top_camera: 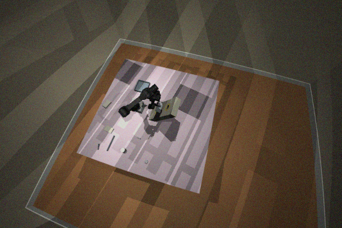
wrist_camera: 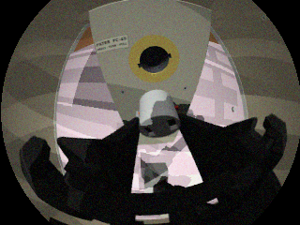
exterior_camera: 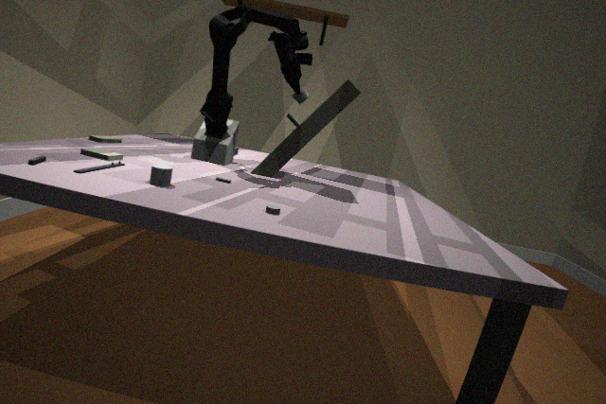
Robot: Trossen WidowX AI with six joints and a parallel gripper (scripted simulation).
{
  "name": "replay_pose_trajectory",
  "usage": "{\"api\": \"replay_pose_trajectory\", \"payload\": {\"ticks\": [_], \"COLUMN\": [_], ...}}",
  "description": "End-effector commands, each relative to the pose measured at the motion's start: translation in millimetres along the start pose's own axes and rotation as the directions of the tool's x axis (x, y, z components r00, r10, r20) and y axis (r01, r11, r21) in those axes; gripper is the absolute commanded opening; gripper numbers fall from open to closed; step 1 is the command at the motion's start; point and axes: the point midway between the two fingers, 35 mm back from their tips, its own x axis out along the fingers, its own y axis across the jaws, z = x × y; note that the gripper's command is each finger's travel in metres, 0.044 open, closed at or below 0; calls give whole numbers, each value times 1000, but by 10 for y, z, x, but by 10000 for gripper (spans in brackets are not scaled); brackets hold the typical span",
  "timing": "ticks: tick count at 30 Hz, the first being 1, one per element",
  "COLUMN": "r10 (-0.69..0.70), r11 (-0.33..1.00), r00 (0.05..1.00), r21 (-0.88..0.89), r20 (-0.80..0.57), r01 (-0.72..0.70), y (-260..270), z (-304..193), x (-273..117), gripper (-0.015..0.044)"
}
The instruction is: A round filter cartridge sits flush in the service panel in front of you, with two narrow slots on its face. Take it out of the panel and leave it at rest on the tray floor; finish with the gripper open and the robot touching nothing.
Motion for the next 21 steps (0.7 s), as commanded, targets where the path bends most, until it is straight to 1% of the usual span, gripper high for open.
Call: {"api": "replay_pose_trajectory", "payload": {"ticks": [1, 4, 6, 21], "r10": [4, 2, 2, 7], "r11": [1000, 1000, 1000, 1000], "r00": [1000, 1000, 1000, 1000], "r21": [7, 7, 7, 11], "r20": [5, 6, 6, 8], "r01": [-4, -2, -2, -7], "y": [0, -10, 26, 850], "z": [14, 8, 12, 8], "x": [-192, -306, -303, -206], "gripper": [0, 0, 0, 0]}}
